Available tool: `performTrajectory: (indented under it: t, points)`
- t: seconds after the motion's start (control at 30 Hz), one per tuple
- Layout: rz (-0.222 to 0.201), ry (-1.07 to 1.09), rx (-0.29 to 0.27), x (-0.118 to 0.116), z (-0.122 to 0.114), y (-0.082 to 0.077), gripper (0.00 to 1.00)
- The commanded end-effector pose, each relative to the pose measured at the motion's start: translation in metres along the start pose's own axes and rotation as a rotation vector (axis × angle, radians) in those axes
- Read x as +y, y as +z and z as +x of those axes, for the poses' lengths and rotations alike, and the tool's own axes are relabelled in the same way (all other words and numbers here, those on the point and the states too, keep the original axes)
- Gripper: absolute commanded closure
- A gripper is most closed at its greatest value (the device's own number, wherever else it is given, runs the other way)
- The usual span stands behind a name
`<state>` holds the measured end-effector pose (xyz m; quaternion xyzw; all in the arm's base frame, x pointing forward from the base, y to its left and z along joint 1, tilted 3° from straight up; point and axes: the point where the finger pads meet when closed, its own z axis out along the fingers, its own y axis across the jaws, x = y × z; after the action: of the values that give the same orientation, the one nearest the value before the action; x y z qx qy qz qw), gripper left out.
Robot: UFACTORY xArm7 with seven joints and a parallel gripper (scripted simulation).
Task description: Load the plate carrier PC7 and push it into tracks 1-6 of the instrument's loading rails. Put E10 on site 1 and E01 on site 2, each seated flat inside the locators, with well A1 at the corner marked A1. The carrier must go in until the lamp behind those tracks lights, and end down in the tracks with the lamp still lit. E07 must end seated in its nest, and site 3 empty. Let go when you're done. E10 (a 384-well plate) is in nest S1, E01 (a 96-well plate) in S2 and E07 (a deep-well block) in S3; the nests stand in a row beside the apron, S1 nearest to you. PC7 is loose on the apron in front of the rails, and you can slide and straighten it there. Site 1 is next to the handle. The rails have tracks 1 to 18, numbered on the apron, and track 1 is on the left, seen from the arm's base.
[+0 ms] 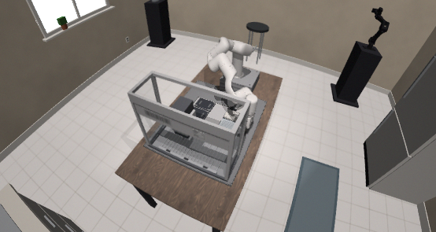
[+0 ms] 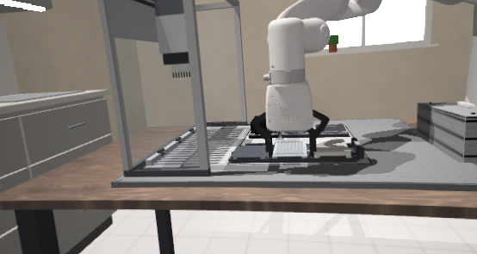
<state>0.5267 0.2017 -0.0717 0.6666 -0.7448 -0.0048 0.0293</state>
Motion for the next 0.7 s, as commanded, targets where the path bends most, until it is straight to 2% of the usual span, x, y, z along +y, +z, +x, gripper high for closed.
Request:
performTrajectory:
  t: [0.0, 0.67]
  points:
    - [0.003, 0.0, -0.002, -0.001, -0.001, -0.008, 0.0]
    - [0.003, 0.0, -0.002, -0.001, -0.001, -0.036, 0.0]
